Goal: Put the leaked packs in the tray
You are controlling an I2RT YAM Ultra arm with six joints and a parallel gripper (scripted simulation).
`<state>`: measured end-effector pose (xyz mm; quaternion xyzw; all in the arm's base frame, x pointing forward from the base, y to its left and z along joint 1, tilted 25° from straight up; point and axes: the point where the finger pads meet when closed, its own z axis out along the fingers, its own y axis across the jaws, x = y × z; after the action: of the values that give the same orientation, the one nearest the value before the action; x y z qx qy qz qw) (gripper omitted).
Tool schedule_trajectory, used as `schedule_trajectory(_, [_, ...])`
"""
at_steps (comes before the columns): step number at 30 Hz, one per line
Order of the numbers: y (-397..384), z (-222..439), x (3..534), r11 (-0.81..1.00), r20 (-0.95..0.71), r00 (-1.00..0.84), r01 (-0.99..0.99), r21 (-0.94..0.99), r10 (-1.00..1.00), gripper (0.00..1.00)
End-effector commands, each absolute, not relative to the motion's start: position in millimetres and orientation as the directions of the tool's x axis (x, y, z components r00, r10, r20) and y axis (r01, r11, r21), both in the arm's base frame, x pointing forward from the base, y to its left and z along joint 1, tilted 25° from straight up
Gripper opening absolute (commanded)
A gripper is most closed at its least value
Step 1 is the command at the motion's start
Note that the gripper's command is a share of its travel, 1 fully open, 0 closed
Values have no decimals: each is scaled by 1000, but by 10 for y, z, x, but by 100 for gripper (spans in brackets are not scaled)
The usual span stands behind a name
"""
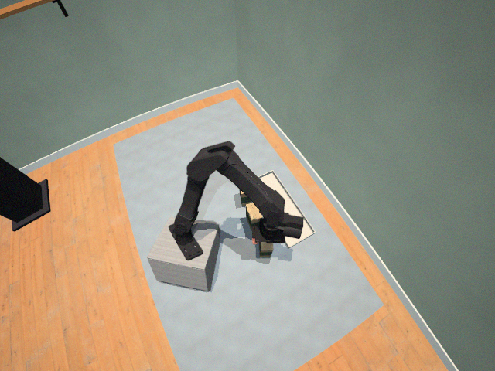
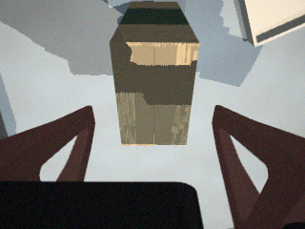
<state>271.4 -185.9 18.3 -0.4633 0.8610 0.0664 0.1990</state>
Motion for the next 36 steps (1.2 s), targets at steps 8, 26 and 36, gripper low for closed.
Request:
schedule_trajectory(8, [-1895,265,2735,575,-414,-496,-814,-85,-763,78])
schedule_trajectory(26, [-1891,274,2746,574,-414,-495,-814,-87,-764,78])
schedule_trajectory(36, [-1875,307,2788,564,-412,-483,-820,-97,-773,78])
